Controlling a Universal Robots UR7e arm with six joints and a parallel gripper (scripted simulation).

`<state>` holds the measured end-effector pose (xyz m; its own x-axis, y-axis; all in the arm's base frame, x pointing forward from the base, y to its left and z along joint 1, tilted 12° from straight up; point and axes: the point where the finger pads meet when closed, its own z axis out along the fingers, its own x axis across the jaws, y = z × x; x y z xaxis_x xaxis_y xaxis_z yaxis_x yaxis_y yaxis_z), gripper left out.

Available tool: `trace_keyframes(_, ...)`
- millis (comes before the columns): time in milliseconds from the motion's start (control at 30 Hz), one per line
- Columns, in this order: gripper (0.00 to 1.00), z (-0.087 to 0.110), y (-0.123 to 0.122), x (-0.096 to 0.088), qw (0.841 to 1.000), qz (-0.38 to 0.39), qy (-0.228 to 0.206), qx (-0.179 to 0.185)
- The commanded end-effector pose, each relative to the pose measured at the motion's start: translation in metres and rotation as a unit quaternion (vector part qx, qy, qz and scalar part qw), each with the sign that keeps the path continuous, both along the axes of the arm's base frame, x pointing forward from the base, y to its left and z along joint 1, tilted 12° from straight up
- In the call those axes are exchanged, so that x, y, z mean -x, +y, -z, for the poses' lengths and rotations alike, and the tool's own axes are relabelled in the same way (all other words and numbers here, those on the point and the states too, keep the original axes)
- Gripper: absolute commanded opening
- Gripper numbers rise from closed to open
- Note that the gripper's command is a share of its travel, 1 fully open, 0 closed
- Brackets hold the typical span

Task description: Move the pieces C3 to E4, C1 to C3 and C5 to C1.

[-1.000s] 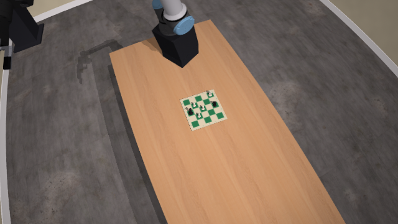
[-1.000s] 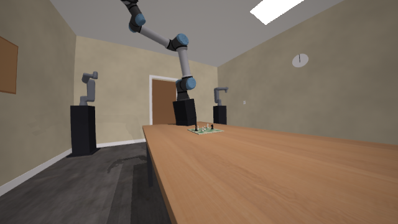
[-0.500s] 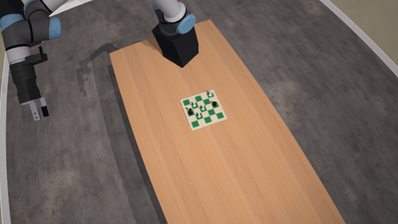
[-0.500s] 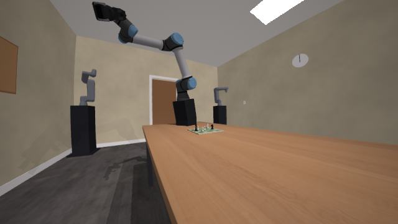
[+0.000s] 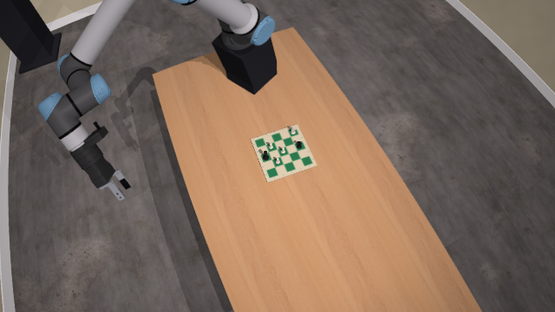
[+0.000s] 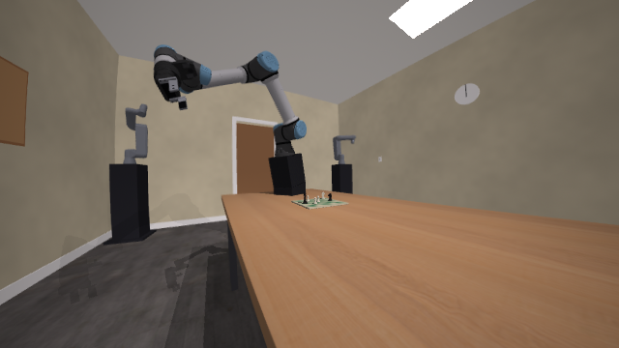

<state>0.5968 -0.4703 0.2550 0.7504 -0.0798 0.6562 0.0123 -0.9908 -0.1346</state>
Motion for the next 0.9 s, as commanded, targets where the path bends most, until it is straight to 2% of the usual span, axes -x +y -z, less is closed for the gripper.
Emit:
trace_keyframes(0, 1.00, 0.067, 0.018, -0.001, 0.998, -0.019, 0.037, -0.036)
trace_keyframes(33, 1.00, 0.097, 0.030, 0.001, 0.997, -0.030, 0.055, -0.054)
trace_keyframes(67, 1.00, 0.097, 0.030, 0.001, 0.997, -0.030, 0.055, -0.054)
trace_keyframes(100, 1.00, 0.127, 0.043, 0.003, 0.994, -0.041, 0.073, -0.072)
trace_keyframes(133, 1.00, 0.127, 0.043, 0.003, 0.994, -0.041, 0.073, -0.072)
trace_keyframes(167, 1.00, 0.155, 0.057, 0.007, 0.991, -0.052, 0.090, -0.089)
trace_keyframes(200, 1.00, 0.155, 0.057, 0.007, 0.991, -0.052, 0.090, -0.089)
trace_keyframes(233, 1.00, 0.181, 0.071, 0.012, 0.987, -0.063, 0.106, -0.106)
trace_keyframes(267, 1.00, 0.181, 0.071, 0.012, 0.987, -0.063, 0.106, -0.106)
trace_keyframes(300, 1.00, 0.206, 0.086, 0.017, 0.982, -0.074, 0.122, -0.122)
trace_keyframes(367, 1.00, 0.206, 0.086, 0.017, 0.982, -0.074, 0.122, -0.122)
trace_keyframes(433, 1.00, 0.250, 0.116, 0.029, 0.972, -0.096, 0.152, -0.153)
trace_keyframes(467, 1.00, 0.250, 0.116, 0.029, 0.972, -0.096, 0.152, -0.153)
trace_keyframes(500, 1.00, 0.270, 0.131, 0.035, 0.966, -0.106, 0.166, -0.167)
trace_keyframes(533, 1.00, 0.270, 0.131, 0.035, 0.966, -0.106, 0.166, -0.167)
trace_keyframes(600, 1.00, 0.304, 0.160, 0.049, 0.954, -0.126, 0.191, -0.194)
trace_keyframes(633, 1.00, 0.304, 0.160, 0.049, 0.954, -0.126, 0.191, -0.194)
trace_keyframes(700, 1.00, 0.332, 0.187, 0.064, 0.942, -0.145, 0.213, -0.217)
trace_keyframes(733, 1.00, 0.332, 0.187, 0.064, 0.942, -0.145, 0.213, -0.217)
trace_keyframes(867, 1.00, 0.374, 0.233, 0.090, 0.918, -0.175, 0.247, -0.256)
